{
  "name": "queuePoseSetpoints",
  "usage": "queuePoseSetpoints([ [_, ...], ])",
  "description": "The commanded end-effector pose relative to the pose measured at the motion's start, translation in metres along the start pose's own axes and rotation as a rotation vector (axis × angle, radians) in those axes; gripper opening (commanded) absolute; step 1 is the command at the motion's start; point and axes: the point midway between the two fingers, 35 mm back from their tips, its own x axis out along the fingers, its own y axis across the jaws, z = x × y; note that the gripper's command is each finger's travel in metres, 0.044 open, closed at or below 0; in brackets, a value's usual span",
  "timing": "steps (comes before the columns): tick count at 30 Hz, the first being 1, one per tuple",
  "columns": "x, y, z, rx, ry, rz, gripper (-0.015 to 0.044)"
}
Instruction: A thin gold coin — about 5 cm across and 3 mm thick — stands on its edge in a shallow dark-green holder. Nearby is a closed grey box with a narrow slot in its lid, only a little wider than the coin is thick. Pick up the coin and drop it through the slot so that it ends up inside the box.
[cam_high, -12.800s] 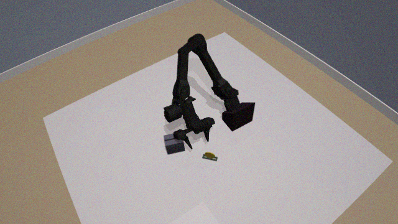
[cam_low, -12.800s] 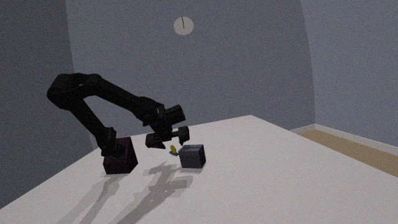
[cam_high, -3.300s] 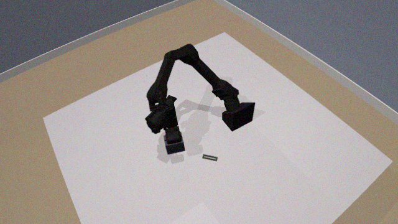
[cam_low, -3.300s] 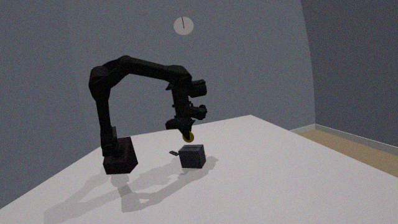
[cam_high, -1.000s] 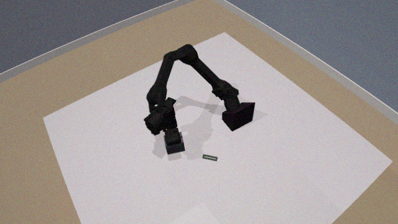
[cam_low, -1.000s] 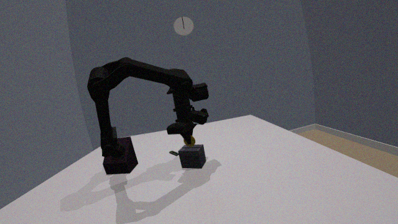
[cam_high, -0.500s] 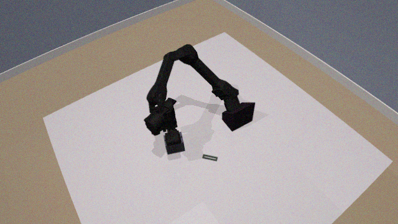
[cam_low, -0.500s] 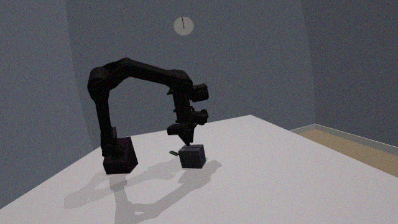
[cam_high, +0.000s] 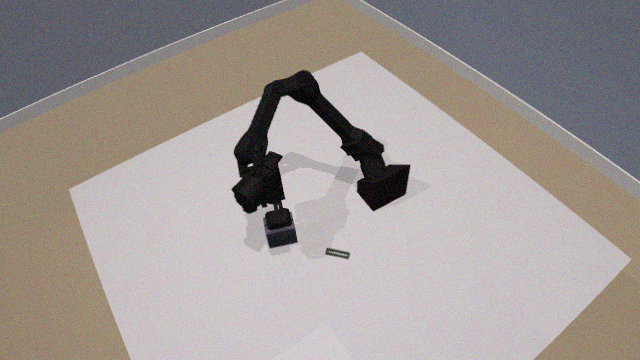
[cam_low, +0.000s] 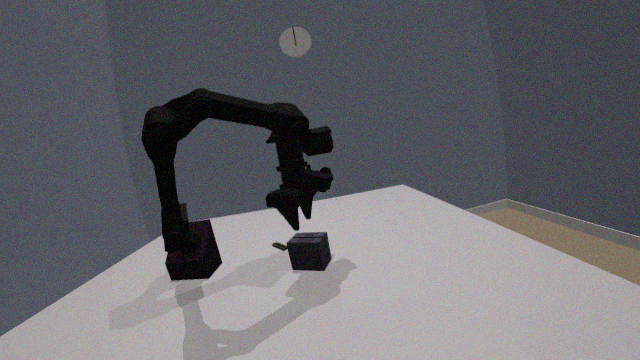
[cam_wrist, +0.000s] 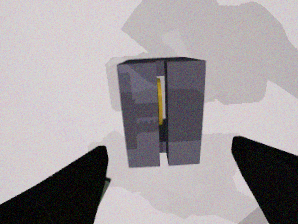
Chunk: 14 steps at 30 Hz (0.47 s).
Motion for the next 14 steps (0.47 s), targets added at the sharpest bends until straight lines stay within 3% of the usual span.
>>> queuePoseSetpoints([
  [1,-0.0305,-0.0006,-0.0009,0.004,-0.003,0.004,0.044],
  [14,-0.0402,-0.0016,-0.0023,0.001,-0.003,0.001,0.044],
])
